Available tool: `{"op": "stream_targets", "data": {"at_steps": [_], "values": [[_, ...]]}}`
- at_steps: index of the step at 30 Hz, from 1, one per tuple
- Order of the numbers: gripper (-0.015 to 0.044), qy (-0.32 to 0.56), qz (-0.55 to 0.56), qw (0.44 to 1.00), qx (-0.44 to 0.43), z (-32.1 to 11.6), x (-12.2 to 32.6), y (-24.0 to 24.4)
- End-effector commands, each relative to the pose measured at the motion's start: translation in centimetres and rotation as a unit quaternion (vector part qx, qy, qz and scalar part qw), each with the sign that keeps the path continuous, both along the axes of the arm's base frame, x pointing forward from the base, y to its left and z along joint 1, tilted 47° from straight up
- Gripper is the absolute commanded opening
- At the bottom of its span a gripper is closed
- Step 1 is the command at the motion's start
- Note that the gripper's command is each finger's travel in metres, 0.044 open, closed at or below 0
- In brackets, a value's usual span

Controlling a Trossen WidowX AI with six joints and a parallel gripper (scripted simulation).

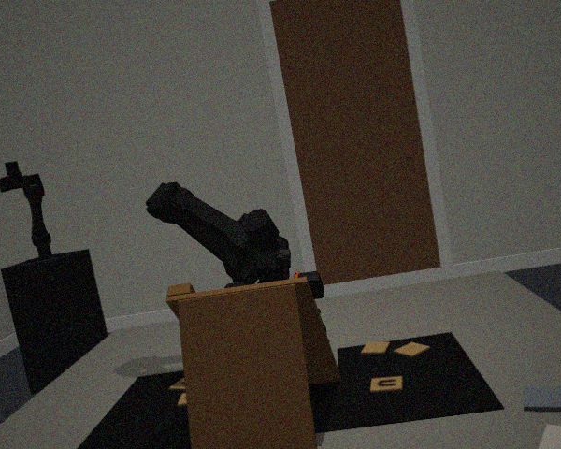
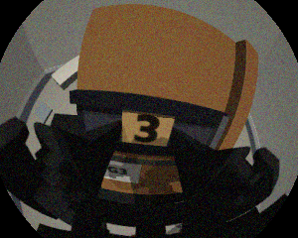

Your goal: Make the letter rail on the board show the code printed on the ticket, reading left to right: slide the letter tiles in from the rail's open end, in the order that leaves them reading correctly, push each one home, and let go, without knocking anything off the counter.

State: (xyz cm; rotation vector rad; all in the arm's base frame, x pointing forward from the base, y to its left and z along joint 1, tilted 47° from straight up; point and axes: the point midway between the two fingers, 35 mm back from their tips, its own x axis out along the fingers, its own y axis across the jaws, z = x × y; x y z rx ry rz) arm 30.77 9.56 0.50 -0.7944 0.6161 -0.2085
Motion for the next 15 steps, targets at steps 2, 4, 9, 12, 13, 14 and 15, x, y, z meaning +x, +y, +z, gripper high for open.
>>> {"op": "stream_targets", "data": {"at_steps": [2,4,9,12,13,14,15], "values": [[0.0,0.002,0.002,1.0,-0.001,0.17,-0.08,-0.21],[0.0,0.002,0.002,1.0,-0.001,0.25,-0.07,-0.28],[0.0,0.002,0.002,1.0,-0.001,0.44,-0.05,-0.46],[0.0,0.002,0.002,1.0,-0.001,0.55,-0.04,-0.57],[0.0,0.002,0.002,1.0,-0.001,0.59,-0.04,-0.6],[0.0,0.002,0.002,1.0,-0.001,0.63,-0.04,-0.64],[0.0,0.002,0.002,1.0,-0.001,0.66,-0.03,-0.67]]}}
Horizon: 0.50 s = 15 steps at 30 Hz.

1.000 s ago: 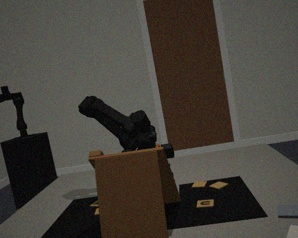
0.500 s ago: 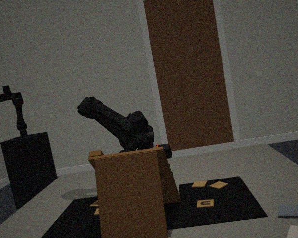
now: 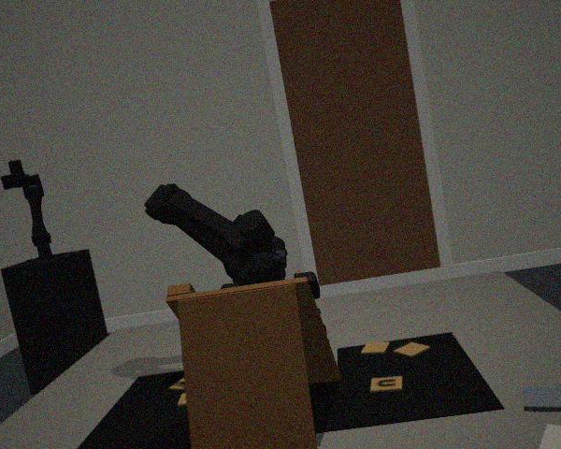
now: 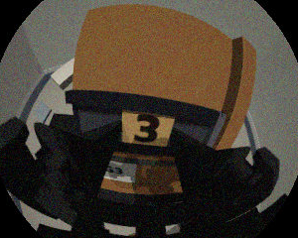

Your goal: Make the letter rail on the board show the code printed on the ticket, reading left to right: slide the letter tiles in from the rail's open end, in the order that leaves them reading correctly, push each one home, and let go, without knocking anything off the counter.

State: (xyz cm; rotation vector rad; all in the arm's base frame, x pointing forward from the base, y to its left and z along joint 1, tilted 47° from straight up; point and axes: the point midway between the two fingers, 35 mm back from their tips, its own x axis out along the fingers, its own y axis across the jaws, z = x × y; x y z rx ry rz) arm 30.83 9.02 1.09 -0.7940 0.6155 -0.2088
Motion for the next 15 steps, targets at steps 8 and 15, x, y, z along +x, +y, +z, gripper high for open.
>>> {"op": "stream_targets", "data": {"at_steps": [8,15], "values": [[0.0,0.002,0.002,1.0,-0.001,0.37,-0.07,-0.42],[0.0,0.002,0.002,1.0,-0.002,0.63,-0.05,-0.68]]}}
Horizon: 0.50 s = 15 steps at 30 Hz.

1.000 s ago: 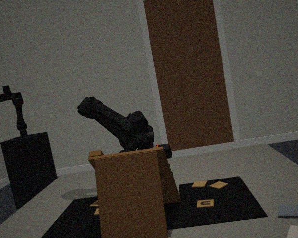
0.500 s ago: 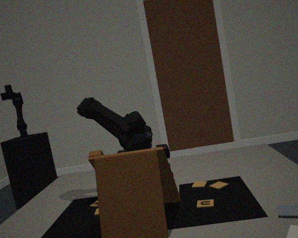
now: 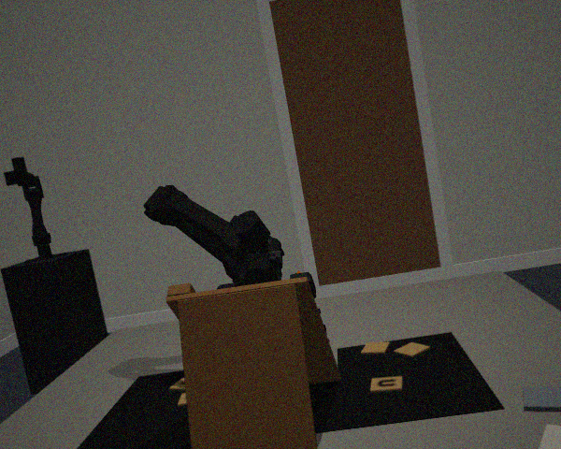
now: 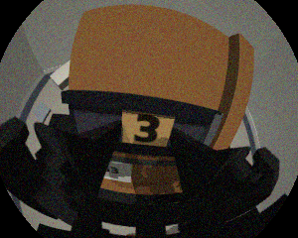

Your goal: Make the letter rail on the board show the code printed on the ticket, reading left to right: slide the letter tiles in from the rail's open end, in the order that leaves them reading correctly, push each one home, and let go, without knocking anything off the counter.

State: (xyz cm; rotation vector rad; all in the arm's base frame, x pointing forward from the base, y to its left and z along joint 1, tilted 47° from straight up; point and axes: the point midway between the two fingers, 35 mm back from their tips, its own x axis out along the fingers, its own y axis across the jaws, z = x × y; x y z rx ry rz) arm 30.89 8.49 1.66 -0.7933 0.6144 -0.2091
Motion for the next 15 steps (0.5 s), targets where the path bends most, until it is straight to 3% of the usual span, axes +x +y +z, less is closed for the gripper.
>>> {"op": "stream_targets", "data": {"at_steps": [1,15], "values": [[0.0,0.003,0.002,1.0,-0.002,0.09,-0.11,-0.18],[0.0,0.003,0.002,1.0,-0.002,0.6,-0.08,-0.69]]}}
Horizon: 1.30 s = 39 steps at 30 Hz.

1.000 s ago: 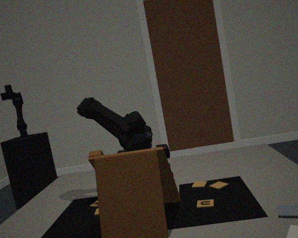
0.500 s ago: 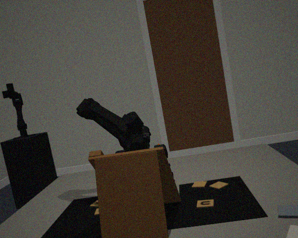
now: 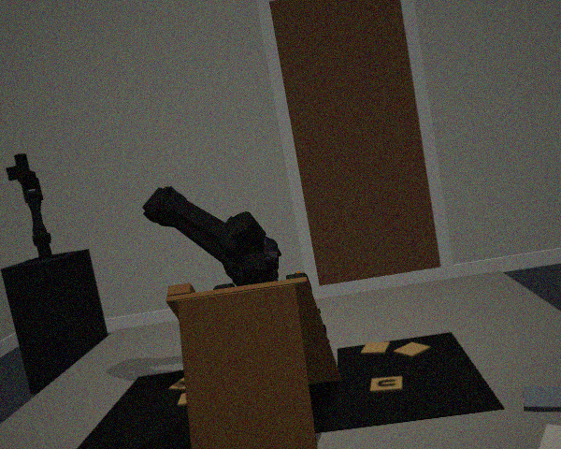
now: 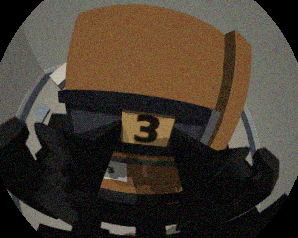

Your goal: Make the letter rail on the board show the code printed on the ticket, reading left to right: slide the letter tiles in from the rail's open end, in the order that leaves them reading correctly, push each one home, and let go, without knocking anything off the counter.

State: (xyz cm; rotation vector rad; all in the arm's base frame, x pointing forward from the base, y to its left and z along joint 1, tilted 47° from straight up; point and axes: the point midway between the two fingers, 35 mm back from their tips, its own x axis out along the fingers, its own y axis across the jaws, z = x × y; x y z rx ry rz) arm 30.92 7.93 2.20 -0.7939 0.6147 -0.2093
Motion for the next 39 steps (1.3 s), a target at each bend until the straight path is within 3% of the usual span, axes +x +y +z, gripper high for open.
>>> {"op": "stream_targets", "data": {"at_steps": [1,39], "values": [[0.0,0.003,0.002,1.0,-0.002,0.1,-0.1,-0.2],[0.0,0.003,0.002,1.0,-0.002,1.5,0.0,-1.5]]}}
